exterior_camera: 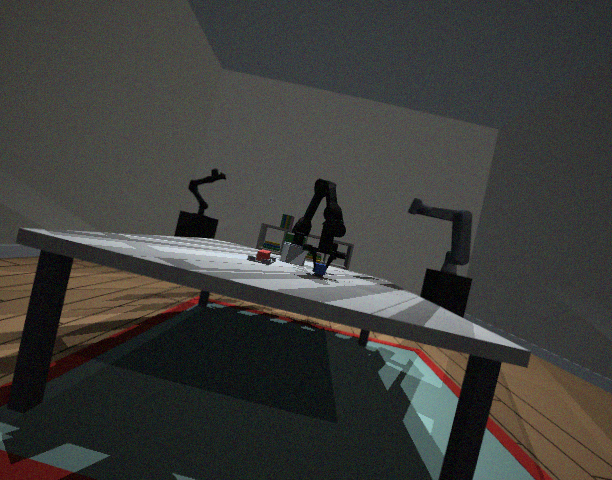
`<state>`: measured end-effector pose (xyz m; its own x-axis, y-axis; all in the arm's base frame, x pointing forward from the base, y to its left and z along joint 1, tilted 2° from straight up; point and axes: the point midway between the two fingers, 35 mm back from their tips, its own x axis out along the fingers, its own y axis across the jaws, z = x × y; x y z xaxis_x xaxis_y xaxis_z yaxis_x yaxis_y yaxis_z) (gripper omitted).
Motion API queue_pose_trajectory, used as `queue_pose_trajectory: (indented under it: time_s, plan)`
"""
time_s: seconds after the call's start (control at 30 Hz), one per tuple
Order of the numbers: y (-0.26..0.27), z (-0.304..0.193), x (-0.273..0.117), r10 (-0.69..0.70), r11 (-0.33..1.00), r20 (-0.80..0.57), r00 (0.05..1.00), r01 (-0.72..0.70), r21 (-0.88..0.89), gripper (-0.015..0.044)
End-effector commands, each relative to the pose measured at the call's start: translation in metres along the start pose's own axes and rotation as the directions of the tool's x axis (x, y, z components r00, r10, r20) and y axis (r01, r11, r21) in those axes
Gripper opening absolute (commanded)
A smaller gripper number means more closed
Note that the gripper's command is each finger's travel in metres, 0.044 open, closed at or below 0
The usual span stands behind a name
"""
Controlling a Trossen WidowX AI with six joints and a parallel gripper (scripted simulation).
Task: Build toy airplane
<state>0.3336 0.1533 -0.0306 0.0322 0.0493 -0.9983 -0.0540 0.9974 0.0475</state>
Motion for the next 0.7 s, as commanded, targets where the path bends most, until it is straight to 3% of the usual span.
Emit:
queue_pose_trajectory:
  time_s: [0.0, 0.07, 0.67]
  plan:
    - [0.000, 0.001, -0.001, 0.001, 1.000, 0.006, 1.000, -0.001, 0.008, 0.0052]
    - [-0.001, 0.005, -0.005, 0.005, 1.000, 0.022, 1.000, -0.005, 0.013, 0.0000]
    - [-0.002, 0.015, -0.052, 0.010, 1.000, 0.046, 0.999, -0.011, 0.019, 0.0000]
